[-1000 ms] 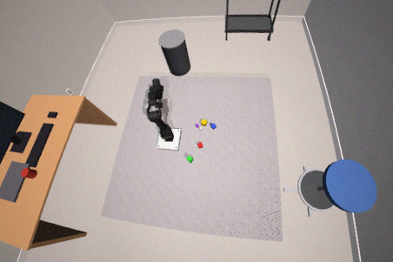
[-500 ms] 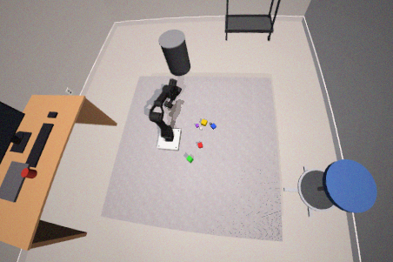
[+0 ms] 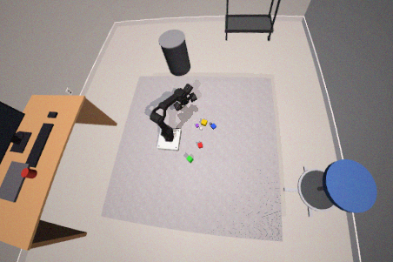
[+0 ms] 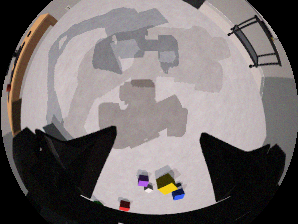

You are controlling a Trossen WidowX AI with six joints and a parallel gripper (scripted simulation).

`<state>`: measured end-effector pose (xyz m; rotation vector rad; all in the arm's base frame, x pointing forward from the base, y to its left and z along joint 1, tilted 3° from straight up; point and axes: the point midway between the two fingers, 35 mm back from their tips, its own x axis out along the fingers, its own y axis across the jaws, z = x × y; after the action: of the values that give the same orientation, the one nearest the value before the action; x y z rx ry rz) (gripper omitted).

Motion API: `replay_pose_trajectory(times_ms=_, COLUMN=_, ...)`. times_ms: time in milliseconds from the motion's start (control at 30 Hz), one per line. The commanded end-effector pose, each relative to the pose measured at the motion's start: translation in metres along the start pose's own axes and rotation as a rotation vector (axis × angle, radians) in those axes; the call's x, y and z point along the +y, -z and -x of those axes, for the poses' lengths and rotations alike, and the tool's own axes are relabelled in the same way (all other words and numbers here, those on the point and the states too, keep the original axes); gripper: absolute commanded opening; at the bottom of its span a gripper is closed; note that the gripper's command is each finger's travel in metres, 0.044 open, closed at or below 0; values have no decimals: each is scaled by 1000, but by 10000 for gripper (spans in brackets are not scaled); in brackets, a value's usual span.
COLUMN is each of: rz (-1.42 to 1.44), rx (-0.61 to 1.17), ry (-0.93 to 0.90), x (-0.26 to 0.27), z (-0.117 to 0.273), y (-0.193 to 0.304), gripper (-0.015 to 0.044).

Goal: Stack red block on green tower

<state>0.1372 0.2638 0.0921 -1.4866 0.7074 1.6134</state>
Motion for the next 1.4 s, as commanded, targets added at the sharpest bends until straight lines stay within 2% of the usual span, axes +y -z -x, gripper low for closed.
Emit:
replay_pose_trajectory(times_ms=0, rz=-114, rx=24, ry=5, x=-8, z=2, y=22, gripper=440)
replay_pose_trajectory(times_ms=667, rz=-831, rx=130, ry=54, x=-24, z=23, y=165, gripper=440)
replay_pose_trajectory(times_ms=1367, rz=-1587, rx=224, ry=102, x=34, z=52, y=294, gripper=440)
